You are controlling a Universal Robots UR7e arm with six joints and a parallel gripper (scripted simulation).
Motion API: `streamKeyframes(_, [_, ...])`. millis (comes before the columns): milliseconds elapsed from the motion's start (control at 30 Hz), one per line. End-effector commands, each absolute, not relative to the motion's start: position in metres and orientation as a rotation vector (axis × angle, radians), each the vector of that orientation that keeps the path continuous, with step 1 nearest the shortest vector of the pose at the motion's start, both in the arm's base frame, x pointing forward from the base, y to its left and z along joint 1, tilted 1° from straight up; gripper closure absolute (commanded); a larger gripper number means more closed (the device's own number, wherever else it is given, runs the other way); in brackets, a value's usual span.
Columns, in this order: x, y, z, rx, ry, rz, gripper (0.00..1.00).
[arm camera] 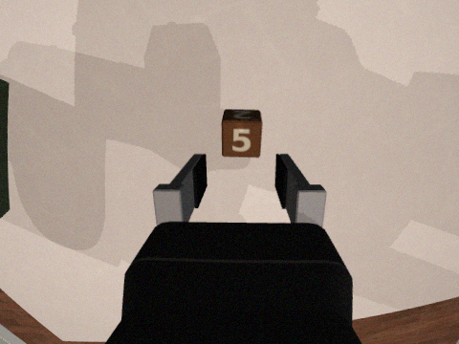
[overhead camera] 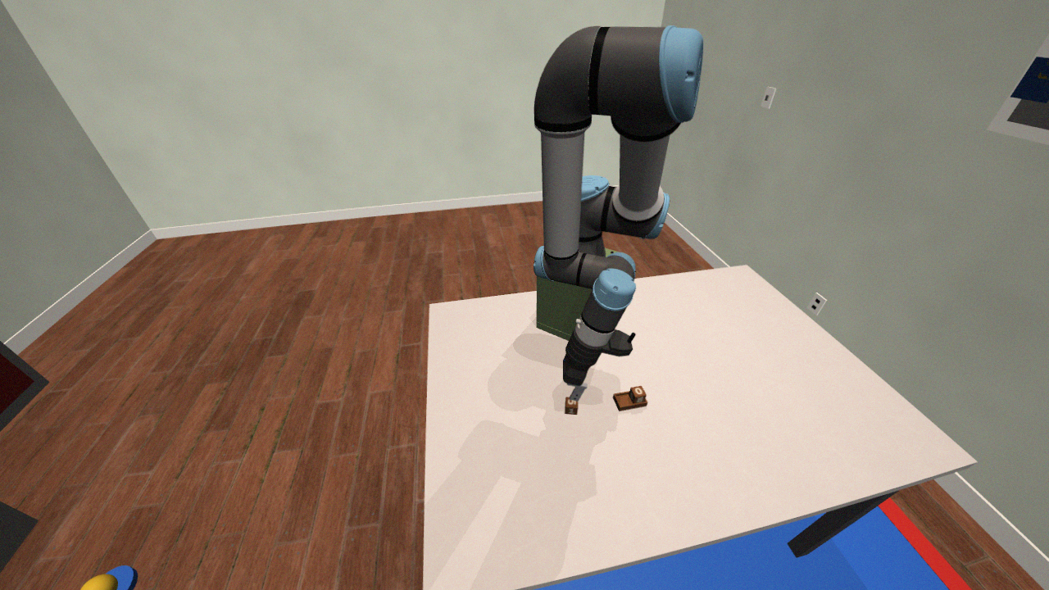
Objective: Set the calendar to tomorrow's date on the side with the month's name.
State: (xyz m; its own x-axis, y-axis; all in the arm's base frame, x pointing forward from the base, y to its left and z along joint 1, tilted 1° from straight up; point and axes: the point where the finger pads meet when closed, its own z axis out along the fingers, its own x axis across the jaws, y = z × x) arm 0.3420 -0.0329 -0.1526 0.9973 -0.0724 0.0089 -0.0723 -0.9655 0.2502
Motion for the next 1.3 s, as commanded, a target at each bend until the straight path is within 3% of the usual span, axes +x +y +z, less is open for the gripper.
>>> streamKeyframes(0, [0.3444,-0.0351,-0.1523,2.869,-0.113,0.005,0.1])
streamKeyframes(1267, [0.3425,-0.0318,-0.156,2.533,-0.109,-0.03,0.1])
